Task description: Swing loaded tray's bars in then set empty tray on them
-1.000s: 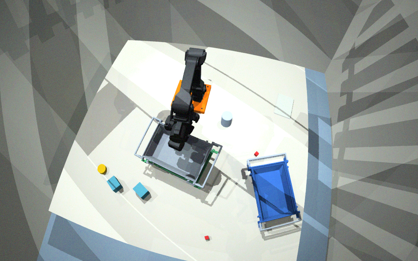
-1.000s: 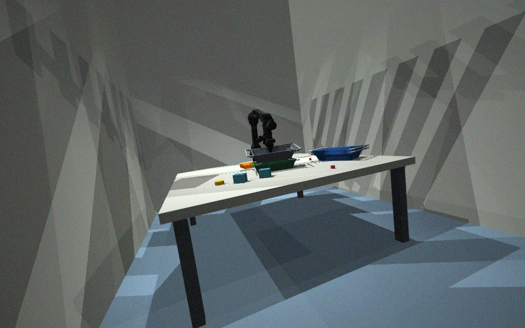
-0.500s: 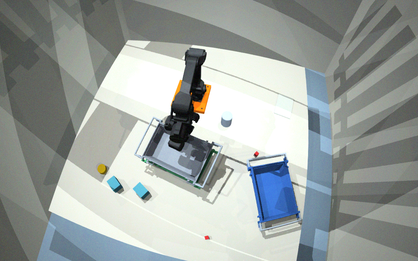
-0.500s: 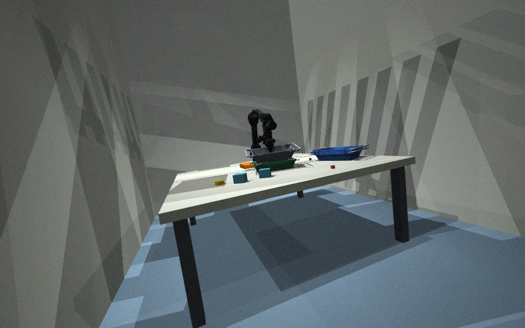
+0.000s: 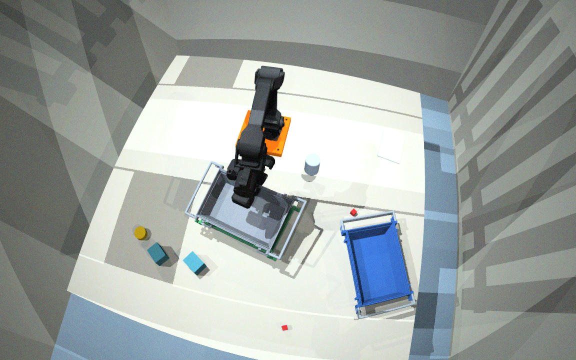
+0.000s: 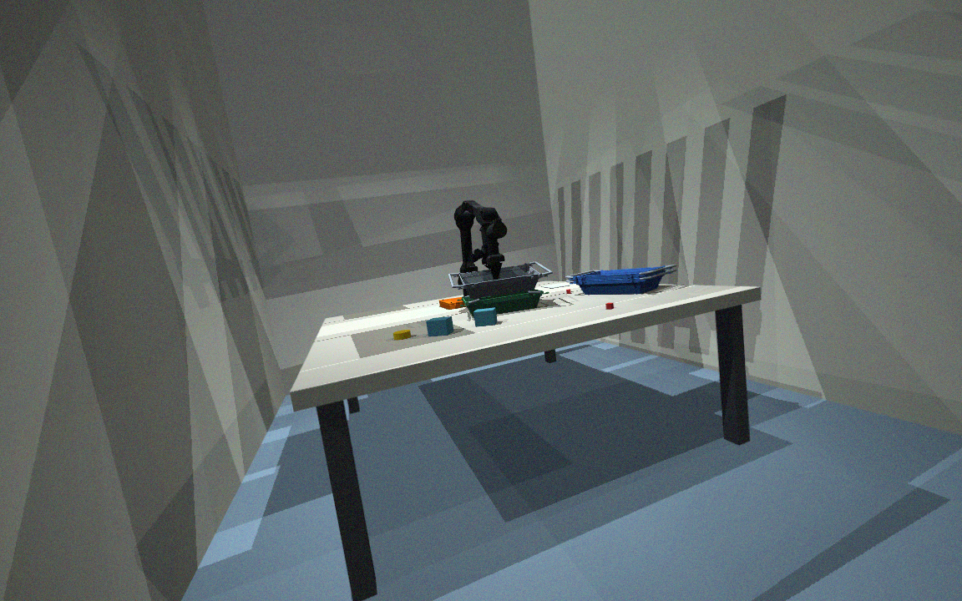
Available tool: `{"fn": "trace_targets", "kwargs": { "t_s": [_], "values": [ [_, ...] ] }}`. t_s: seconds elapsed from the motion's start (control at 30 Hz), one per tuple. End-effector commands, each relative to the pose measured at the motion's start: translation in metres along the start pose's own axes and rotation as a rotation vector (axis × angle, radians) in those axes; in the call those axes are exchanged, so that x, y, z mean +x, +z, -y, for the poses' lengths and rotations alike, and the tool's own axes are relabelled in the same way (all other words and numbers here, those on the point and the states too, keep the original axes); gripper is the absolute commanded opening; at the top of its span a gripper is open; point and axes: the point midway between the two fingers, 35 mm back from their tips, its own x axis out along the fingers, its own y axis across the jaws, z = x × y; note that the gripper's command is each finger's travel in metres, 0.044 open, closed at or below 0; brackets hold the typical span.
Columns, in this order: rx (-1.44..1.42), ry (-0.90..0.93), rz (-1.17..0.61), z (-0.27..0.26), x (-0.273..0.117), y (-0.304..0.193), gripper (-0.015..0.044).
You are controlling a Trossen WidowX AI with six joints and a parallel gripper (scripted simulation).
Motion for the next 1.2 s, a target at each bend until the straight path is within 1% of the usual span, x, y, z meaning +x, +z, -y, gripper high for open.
{"fn": "trace_targets", "kwargs": {
  "t_s": [0.0,0.33,0.37,0.7,1.17],
  "values": [
    [0.004,-0.024,-0.001,0.004,0.005,0.0,0.0],
    [0.004,-0.024,-0.001,0.004,0.005,0.0,0.0],
    [0.0,-0.001,0.0,0.0,0.0,0.0,0.0],
    [0.004,-0.023,-0.001,0.007,0.014,0.0,0.0],
    [0.004,-0.024,-0.001,0.007,0.014,0.0,0.0]
  ]
}}
